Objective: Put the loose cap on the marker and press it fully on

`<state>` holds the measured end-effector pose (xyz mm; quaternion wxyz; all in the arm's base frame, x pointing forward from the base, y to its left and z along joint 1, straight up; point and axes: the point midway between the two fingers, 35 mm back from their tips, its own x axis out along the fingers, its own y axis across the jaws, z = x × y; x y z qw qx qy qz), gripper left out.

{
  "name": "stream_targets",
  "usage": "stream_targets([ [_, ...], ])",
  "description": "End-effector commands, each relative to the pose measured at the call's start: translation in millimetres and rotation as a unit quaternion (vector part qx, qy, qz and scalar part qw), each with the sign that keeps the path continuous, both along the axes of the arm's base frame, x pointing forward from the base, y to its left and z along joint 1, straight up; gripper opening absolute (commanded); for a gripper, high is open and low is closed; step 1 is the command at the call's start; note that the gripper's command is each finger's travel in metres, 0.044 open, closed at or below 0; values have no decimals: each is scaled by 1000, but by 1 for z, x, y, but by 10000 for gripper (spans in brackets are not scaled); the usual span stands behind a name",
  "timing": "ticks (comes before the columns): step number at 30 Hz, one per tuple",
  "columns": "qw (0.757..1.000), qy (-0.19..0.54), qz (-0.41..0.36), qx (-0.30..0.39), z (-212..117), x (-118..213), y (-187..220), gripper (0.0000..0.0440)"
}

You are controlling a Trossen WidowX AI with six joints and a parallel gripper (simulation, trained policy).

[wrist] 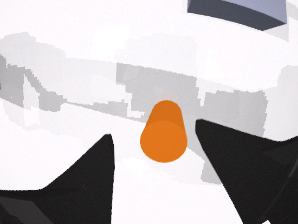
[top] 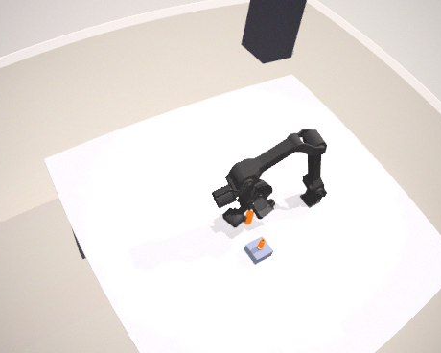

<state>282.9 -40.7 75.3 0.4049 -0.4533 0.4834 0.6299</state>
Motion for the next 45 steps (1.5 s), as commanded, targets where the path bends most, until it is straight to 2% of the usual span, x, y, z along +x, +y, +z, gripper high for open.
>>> stream_targets([
  [1,1000,2,13,2,-9,-2,1,274],
  [5,1000,-3,26,-1,-14,-3,0,250],
  [7,999,-7,32,-3,-15,-3,0,224],
  [14,998,-39,44,-15,-3,3,0,58],
  [24,992,-102,64,-26,28,23,7,80],
  [45,985,-145,90,-13,89,34,80,56],
])
